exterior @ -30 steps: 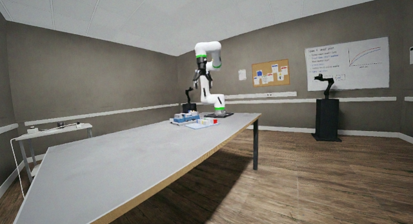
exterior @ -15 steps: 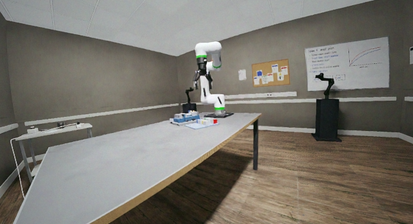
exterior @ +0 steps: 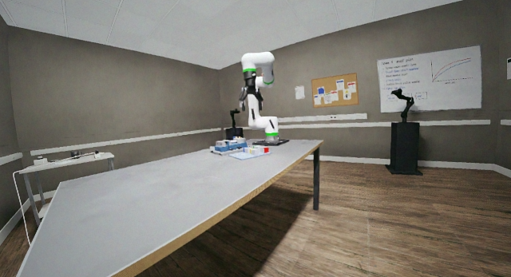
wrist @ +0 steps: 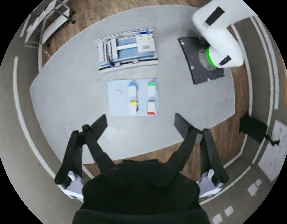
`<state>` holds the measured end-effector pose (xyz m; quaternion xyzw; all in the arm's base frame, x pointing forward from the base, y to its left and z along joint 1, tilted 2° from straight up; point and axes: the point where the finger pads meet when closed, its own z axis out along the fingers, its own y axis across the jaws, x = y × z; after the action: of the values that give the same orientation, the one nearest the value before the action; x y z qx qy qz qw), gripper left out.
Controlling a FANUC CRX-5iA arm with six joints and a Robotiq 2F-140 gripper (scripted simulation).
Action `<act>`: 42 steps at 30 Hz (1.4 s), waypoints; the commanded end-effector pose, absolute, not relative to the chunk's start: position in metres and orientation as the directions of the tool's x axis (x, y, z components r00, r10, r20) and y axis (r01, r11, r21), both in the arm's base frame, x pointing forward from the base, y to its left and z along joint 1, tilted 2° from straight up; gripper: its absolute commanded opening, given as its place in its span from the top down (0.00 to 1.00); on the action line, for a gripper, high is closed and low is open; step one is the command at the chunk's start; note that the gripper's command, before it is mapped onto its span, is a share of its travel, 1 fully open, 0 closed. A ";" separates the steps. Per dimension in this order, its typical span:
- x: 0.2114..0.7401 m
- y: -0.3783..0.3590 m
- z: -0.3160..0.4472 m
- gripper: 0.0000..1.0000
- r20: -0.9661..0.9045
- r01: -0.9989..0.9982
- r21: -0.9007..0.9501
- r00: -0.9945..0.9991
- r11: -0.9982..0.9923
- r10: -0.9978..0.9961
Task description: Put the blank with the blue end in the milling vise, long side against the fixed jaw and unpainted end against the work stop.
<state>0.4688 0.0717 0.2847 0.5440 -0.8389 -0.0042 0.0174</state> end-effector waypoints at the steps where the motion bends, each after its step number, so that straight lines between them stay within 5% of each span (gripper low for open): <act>1: 0.469 0.072 0.285 0.00 0.023 -0.925 0.025 -0.379 0.380 -0.925; 14: 0.470 0.073 0.282 0.00 0.018 -0.981 0.029 -0.189 0.189 -0.982; 42: 0.470 0.073 0.283 0.00 0.021 -0.952 0.027 -0.306 0.306 -0.952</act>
<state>0.4695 0.0730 0.2818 0.6088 -0.7931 -0.0058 0.0169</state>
